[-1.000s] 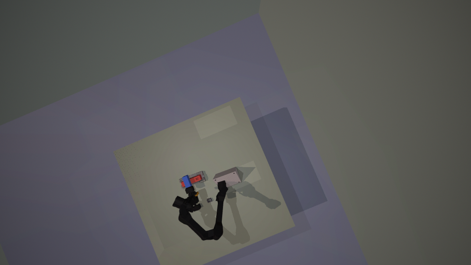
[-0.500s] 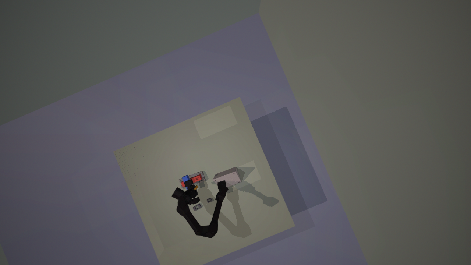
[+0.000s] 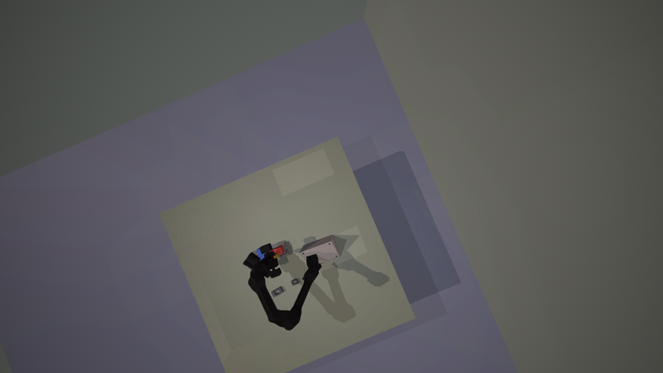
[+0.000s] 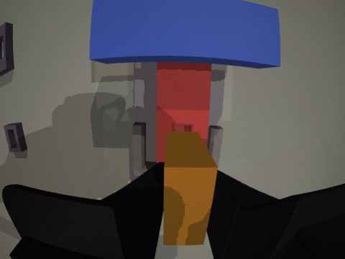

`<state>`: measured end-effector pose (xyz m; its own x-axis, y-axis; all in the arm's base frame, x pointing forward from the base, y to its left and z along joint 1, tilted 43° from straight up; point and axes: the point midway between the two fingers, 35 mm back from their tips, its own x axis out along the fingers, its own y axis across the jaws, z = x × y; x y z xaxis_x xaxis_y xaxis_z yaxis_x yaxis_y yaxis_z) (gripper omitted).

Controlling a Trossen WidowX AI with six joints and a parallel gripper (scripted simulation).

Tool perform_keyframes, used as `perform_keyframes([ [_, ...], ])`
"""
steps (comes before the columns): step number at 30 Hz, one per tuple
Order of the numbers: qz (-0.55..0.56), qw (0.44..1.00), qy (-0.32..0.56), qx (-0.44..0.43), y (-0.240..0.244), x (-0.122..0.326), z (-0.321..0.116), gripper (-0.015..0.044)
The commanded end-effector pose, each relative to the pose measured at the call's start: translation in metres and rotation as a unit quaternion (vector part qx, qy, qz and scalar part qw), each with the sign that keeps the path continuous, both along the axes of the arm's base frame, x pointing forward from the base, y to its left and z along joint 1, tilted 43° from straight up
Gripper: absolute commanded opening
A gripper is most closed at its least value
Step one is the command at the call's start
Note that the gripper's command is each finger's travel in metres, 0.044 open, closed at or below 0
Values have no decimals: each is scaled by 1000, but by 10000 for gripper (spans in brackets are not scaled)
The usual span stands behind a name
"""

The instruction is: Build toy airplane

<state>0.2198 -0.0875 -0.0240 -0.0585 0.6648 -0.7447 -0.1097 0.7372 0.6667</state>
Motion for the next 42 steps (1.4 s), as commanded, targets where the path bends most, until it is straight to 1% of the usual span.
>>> perform_keyframes([
  [1, 3, 1000, 0, 0, -2, -1, -4, 52],
  [2, 3, 1000, 0, 0, -2, -1, -4, 67],
  [23, 3, 1000, 0, 0, -2, -2, -6, 67],
  [42, 3, 1000, 0, 1, 17, -4, -28, 67],
])
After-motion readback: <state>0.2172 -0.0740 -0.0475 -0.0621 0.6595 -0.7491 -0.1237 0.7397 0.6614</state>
